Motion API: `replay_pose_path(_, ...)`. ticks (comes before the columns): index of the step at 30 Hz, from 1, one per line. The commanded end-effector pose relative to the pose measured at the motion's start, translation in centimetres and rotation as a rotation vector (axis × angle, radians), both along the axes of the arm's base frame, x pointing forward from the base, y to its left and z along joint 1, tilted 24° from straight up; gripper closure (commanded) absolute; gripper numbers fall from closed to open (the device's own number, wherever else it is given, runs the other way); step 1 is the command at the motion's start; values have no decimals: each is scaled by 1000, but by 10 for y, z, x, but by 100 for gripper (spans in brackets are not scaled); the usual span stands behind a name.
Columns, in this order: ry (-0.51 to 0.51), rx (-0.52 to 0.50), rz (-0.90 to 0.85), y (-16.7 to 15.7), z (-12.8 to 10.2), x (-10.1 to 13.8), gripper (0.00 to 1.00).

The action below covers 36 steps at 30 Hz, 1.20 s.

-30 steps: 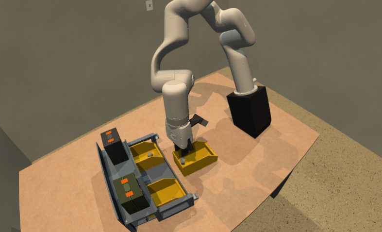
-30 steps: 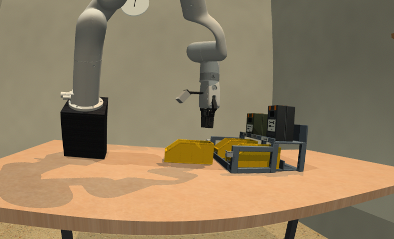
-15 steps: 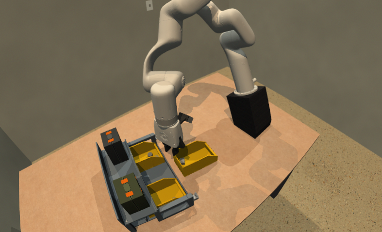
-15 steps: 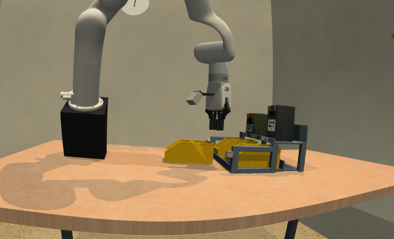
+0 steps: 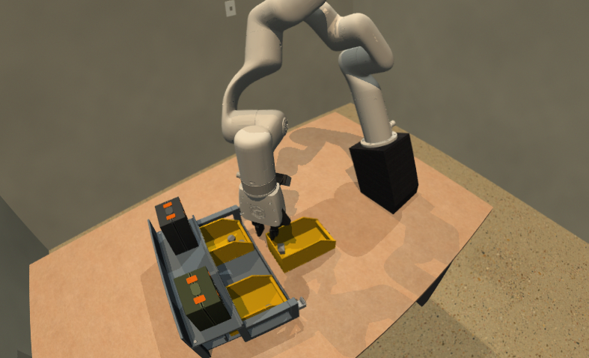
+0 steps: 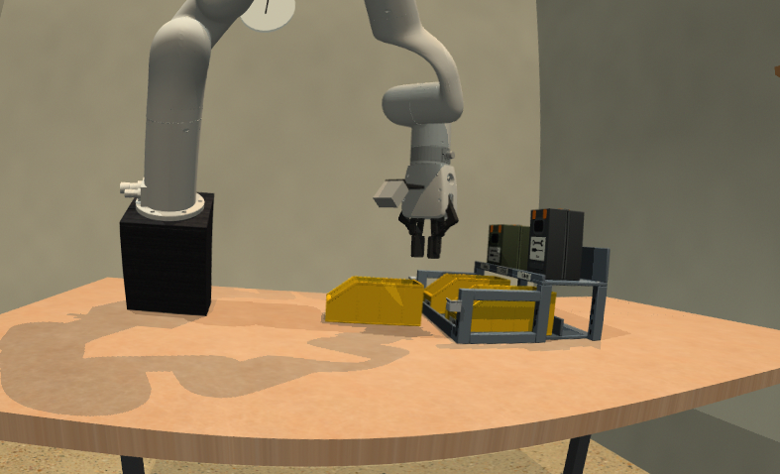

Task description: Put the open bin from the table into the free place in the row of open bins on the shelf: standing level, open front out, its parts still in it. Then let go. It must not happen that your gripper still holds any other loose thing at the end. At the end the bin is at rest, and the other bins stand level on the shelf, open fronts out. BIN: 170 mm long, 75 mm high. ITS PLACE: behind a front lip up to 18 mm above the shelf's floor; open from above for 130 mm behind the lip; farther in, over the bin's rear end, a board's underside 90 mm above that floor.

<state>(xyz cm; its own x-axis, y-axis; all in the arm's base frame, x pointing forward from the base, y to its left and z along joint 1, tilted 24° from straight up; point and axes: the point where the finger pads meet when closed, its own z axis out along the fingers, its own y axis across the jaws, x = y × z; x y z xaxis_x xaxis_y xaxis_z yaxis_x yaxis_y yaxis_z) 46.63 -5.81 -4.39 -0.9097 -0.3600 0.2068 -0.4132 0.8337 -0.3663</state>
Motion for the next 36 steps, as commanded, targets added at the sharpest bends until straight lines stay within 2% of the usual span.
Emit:
replay_pose_path(1, 22, 10, 43, 1, 1, 1, 67)
replay_pose_path(8, 22, 10, 43, 1, 1, 1, 67)
replay_pose_path(13, 129, 21, 277, 6, 0, -2, 67)
replay_pose_path(25, 129, 21, 277, 6, 0, -2, 67)
replay_pose_path(30, 236, 32, 512, 8, 0, -3, 67)
replay_pose_path(36, 236, 32, 512, 8, 0, -3, 67)
